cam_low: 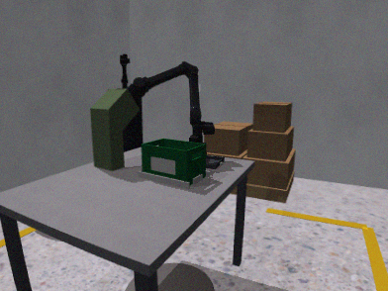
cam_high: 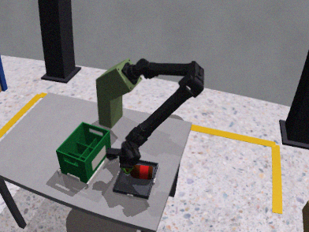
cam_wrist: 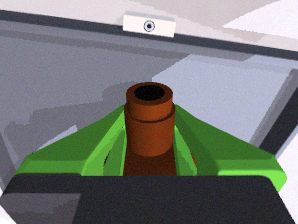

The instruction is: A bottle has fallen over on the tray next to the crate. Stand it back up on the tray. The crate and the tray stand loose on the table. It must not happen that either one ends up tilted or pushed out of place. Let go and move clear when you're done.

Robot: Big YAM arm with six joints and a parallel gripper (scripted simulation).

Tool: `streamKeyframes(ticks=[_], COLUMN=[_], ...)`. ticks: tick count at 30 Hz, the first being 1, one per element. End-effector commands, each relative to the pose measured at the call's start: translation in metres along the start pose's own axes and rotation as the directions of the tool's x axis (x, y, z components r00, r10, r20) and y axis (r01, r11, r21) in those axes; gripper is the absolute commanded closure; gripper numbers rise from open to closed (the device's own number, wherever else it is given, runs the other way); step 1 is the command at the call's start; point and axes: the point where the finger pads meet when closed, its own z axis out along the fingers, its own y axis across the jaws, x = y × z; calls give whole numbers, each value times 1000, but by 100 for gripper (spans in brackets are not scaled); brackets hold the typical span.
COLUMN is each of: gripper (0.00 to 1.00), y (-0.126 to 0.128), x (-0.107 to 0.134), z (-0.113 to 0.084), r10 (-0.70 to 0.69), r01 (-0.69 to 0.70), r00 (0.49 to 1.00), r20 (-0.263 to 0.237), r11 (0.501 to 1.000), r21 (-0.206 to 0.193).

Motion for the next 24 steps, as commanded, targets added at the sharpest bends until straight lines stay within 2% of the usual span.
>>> streamKeyframes(ticks=[1,24], gripper=[100,100], y=[11,11], x=[-2,-2], z=[-21,-46], r10=[2,1], r01=[-2,-1], r00=[1000,1000], r20=[-1,-2], r11=[1000,1000], r21=[-28,-29])
